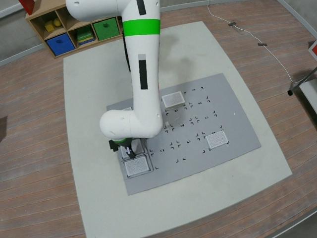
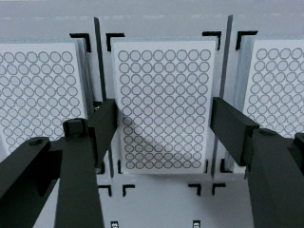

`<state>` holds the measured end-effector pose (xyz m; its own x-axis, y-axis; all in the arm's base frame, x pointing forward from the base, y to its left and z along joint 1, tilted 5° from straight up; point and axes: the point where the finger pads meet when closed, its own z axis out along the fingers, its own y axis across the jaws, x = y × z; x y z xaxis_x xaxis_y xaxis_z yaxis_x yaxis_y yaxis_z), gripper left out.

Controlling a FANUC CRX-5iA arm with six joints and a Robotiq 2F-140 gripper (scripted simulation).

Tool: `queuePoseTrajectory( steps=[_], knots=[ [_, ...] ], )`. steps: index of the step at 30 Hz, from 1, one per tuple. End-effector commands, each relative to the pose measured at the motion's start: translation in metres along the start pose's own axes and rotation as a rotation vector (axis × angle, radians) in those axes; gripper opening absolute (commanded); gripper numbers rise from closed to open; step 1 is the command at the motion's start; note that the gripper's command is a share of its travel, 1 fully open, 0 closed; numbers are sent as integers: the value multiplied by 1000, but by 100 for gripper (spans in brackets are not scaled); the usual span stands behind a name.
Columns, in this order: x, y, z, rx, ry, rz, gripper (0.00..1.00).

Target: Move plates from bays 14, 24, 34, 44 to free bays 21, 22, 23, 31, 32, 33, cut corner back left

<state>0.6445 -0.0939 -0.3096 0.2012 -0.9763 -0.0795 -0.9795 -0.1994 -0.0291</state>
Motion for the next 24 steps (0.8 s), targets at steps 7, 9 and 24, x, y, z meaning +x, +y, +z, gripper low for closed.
queuePoseTrajectory(
  steps=[7, 9, 24],
  knots=[
    [0, -1, -2, 2, 1, 0, 61],
    [0, -1, -2, 2, 1, 0, 60],
    [0, -1, -2, 2, 1, 0, 60]
  ],
)
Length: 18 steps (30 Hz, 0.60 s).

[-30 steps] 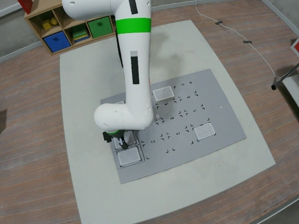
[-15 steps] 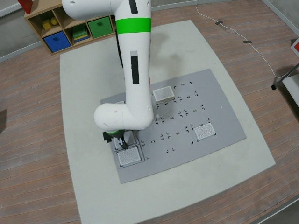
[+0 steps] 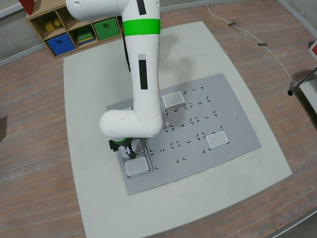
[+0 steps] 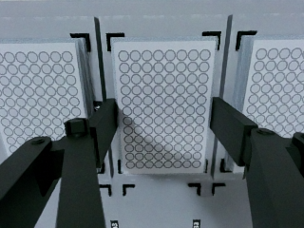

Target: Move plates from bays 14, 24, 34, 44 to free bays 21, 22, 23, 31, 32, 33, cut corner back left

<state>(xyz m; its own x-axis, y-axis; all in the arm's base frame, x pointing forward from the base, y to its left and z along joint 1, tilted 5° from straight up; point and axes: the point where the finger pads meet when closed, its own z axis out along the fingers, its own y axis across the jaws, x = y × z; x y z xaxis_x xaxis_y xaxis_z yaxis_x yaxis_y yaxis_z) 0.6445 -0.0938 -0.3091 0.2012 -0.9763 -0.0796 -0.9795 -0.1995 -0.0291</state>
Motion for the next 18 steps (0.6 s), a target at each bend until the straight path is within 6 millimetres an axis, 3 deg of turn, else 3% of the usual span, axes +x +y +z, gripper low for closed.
queuePoseTrajectory(
  steps=[1, 18],
  knots=[
    [0, -1, -1, 2, 1, 0, 60],
    [0, -1, -1, 2, 1, 0, 59]
  ],
)
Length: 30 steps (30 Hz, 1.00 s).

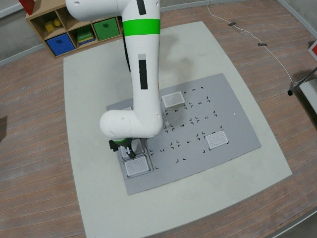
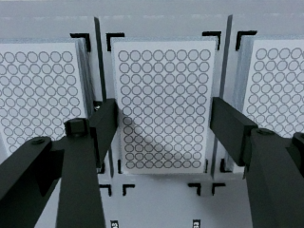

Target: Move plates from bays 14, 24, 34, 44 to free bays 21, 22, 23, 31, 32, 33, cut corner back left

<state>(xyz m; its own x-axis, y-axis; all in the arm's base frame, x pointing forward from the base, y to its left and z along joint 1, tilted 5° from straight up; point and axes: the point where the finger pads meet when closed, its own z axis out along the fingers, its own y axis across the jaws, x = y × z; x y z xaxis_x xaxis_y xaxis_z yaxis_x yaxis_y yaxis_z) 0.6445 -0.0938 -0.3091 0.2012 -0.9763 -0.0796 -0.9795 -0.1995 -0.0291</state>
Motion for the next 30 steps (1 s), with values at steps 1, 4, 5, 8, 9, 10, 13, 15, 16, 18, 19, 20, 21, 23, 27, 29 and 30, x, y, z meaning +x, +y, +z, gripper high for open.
queuePoseTrajectory(
  steps=[1, 4, 5, 8, 9, 10, 13, 15, 16, 18, 19, 20, 21, 23, 27, 29, 30],
  knots=[
    [0, -1, -1, 2, 1, 0, 59],
    [0, -1, -1, 2, 1, 0, 58],
    [0, -1, -1, 2, 1, 0, 58],
    [0, -1, -1, 2, 1, 0, 58],
    [0, -1, -1, 2, 1, 0, 58],
    [0, -1, -1, 2, 1, 0, 58],
    [0, -1, -1, 2, 1, 0, 58],
    [0, -1, -1, 2, 1, 0, 58],
    [0, -1, -1, 2, 1, 0, 58],
    [0, -1, -1, 2, 1, 0, 58],
    [0, -1, -1, 2, 1, 0, 57],
    [0, -1, -1, 2, 1, 0, 10],
    [0, -1, -1, 2, 1, 0, 10],
    [0, -1, -1, 2, 1, 0, 10],
    [0, -1, -1, 2, 1, 0, 10],
    [0, -1, -1, 2, 1, 0, 10],
    [0, -1, -1, 2, 1, 0, 10]
  ],
)
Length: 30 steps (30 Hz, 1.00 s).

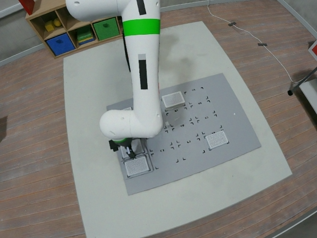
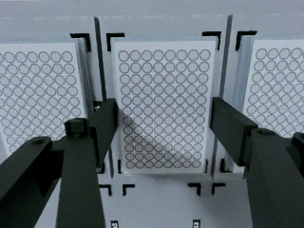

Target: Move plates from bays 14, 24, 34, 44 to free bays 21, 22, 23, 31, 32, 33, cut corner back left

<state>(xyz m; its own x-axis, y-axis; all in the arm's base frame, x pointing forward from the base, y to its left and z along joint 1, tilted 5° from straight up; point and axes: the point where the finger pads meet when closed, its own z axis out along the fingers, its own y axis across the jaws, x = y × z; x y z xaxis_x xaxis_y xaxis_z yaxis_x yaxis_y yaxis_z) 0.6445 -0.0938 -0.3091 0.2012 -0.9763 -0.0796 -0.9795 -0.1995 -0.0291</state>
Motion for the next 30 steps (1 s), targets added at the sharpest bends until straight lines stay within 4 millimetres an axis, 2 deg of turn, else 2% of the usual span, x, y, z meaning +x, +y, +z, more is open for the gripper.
queuePoseTrajectory(
  steps=[1, 30],
  knots=[
    [0, -1, -1, 2, 1, 0, 10],
    [1, -1, -7, 2, 1, 0, 10]
  ],
)
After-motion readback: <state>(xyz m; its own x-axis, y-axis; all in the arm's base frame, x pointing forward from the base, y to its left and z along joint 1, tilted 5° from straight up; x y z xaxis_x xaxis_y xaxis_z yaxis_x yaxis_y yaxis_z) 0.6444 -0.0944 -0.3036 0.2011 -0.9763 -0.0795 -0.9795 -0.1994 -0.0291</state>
